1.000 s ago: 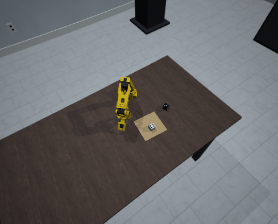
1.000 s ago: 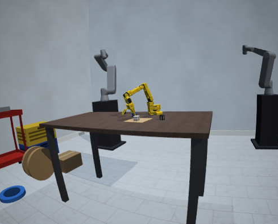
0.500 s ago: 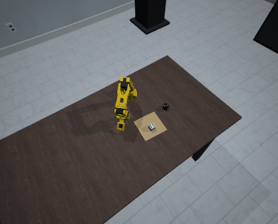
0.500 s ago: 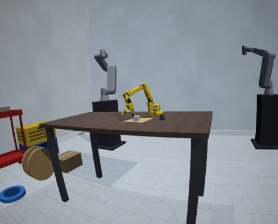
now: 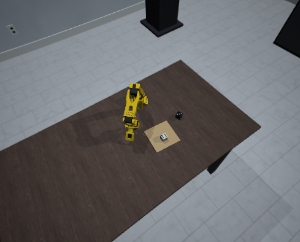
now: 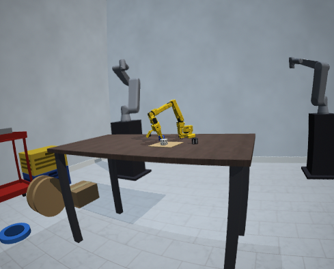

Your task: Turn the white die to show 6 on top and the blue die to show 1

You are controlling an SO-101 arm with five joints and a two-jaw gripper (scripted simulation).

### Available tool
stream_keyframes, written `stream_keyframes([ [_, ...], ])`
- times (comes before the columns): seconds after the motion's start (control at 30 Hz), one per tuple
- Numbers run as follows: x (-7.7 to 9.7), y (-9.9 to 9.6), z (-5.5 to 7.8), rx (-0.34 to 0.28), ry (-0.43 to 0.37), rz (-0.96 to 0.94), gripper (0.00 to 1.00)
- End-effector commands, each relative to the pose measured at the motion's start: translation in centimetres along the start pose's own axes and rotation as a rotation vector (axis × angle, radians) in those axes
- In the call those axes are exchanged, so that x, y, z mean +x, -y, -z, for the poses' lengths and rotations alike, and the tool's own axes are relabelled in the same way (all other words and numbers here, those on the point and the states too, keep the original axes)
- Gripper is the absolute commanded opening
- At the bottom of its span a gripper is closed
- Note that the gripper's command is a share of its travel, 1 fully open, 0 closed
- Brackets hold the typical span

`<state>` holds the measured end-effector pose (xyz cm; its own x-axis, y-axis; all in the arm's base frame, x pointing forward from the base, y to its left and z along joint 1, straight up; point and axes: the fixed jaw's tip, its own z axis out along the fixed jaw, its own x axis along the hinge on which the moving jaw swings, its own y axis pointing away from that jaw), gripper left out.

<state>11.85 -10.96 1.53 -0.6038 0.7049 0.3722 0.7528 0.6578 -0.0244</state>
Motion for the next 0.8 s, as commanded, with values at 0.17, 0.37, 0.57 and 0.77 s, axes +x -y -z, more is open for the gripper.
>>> stream_keyframes([
  [0.17,-0.36,0.18,0.47,-0.007,0.032,-0.004,0.16],
  [0.37,-0.36,0.18,0.47,-0.007,0.032,-0.004,0.07],
  [0.57,-0.36,0.18,0.47,-0.007,0.032,-0.004,0.0],
  [0.77,-0.35,0.18,0.52,-0.007,0.036,-0.004,0.0],
])
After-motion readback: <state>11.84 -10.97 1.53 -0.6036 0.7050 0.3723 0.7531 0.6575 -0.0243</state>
